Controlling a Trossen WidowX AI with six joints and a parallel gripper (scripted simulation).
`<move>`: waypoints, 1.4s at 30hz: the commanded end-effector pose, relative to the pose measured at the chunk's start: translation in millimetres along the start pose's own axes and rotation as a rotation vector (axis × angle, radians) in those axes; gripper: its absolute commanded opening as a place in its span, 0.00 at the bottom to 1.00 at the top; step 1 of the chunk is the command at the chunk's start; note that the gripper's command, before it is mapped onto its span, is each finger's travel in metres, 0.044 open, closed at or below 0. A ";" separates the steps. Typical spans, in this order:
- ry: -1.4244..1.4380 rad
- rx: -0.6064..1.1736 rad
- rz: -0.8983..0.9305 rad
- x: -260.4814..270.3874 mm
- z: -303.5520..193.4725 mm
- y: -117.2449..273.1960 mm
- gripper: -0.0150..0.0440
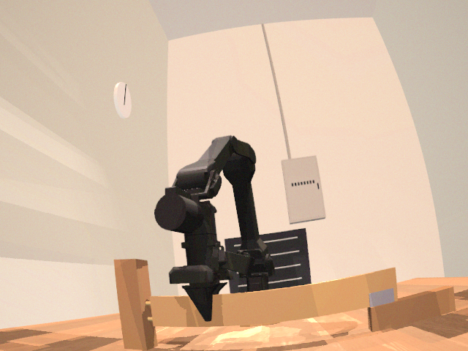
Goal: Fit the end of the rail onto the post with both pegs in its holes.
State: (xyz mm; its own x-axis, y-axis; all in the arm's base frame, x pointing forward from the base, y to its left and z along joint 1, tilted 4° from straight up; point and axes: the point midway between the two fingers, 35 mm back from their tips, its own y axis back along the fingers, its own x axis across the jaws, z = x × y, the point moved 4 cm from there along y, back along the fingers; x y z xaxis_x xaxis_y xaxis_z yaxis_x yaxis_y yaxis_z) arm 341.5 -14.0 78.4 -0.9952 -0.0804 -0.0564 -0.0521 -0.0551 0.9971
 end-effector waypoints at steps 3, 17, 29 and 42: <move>-0.001 0.000 -0.008 -1.8 -3.5 2.1 0.25; -0.001 0.000 -0.008 -1.6 -7.6 1.5 0.25; -0.001 0.001 -0.008 -1.6 -11.0 2.2 0.25; -0.001 0.001 -0.008 -1.5 -15.0 2.2 0.25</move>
State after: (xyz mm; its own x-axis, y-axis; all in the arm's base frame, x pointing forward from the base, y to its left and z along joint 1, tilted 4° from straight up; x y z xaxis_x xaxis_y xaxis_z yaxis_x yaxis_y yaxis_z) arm 342.3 -26.2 77.5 -0.9952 -0.0804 -0.0566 -0.0522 -0.0551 0.9971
